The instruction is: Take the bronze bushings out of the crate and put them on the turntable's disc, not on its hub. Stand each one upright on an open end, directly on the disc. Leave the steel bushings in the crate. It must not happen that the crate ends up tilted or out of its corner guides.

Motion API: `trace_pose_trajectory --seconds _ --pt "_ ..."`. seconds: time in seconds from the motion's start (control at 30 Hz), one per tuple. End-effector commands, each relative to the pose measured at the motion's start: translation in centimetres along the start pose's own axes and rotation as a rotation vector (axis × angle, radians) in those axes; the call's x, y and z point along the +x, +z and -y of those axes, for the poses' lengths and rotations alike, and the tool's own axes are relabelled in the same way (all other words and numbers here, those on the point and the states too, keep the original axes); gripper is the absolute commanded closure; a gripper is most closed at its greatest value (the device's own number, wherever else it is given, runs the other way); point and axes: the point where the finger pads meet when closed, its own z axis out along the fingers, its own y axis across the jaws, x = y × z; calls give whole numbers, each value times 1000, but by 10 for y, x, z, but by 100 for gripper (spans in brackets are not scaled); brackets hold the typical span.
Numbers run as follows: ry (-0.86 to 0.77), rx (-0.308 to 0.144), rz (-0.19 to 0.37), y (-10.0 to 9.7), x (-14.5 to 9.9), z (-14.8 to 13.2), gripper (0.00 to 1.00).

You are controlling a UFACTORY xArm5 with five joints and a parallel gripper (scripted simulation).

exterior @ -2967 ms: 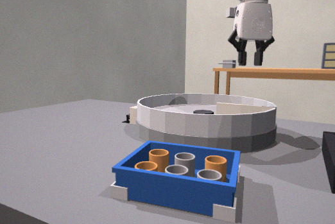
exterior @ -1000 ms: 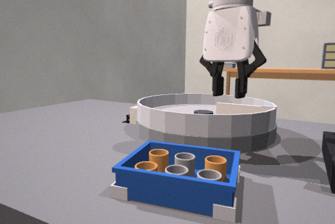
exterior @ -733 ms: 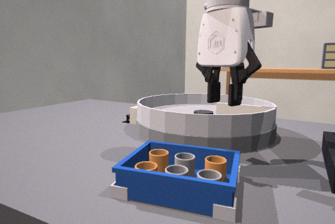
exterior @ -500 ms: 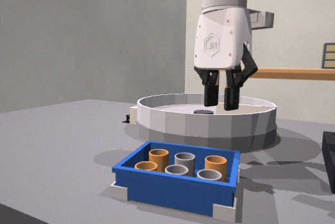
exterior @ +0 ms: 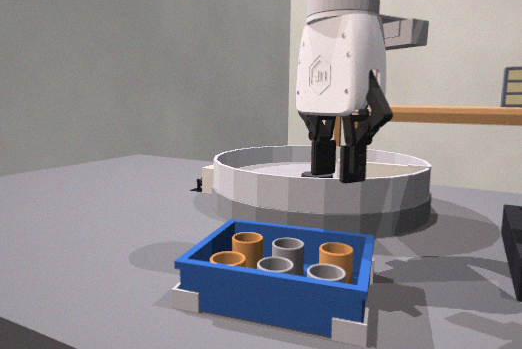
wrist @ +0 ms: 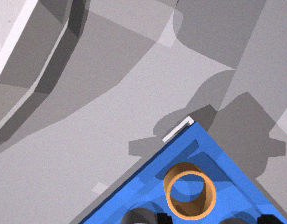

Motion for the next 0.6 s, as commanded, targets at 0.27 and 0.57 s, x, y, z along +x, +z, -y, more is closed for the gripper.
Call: trace_pose_trajectory --seconds 0.27,0.57 --pt "13 1 3 0 -4 -2 52" --pt "13 1 3 0 -4 -2 52"
